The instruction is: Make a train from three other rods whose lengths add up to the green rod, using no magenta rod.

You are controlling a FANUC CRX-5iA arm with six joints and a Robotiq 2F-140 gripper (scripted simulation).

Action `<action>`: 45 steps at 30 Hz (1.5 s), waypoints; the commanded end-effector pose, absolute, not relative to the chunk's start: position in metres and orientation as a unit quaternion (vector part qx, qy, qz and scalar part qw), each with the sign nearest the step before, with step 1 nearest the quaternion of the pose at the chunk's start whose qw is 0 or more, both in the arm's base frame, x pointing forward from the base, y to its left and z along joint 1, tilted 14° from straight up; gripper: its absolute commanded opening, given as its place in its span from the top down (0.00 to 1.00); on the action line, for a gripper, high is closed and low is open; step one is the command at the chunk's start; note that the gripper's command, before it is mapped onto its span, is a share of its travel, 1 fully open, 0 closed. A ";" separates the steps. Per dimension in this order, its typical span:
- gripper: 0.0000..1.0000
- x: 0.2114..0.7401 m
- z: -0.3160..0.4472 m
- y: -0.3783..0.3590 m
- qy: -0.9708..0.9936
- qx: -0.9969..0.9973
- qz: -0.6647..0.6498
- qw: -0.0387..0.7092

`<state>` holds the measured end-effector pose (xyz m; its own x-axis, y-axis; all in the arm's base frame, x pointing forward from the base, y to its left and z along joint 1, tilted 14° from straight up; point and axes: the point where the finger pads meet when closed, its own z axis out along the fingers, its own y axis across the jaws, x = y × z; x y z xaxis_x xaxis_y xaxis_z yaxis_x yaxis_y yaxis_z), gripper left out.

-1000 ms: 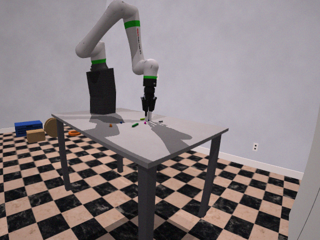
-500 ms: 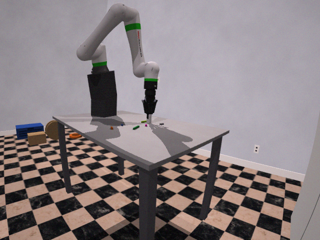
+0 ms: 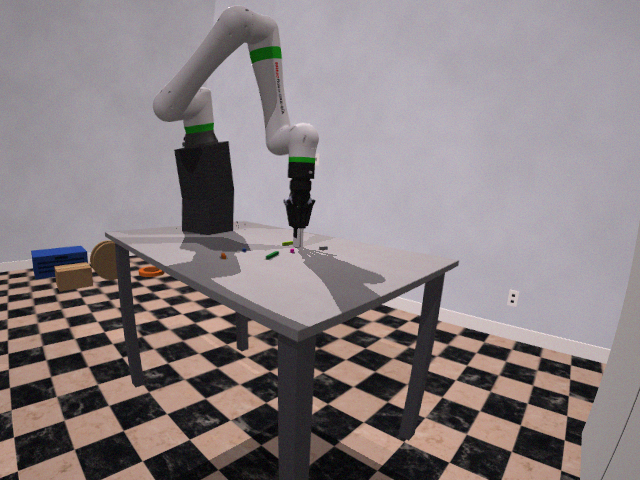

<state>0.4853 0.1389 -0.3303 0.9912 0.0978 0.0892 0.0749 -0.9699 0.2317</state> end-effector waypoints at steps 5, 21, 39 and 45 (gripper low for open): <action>0.97 0.485 -0.330 0.139 0.044 0.991 0.050 0.115; 0.97 0.483 -0.307 0.144 0.044 0.991 0.050 0.115; 0.97 0.474 -0.233 0.161 0.044 0.991 0.050 0.115; 0.97 0.473 -0.231 0.153 0.051 0.991 0.050 0.116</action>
<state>0.4740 0.1608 -0.2334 0.9909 0.0990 0.0915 0.0755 -0.9699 0.2314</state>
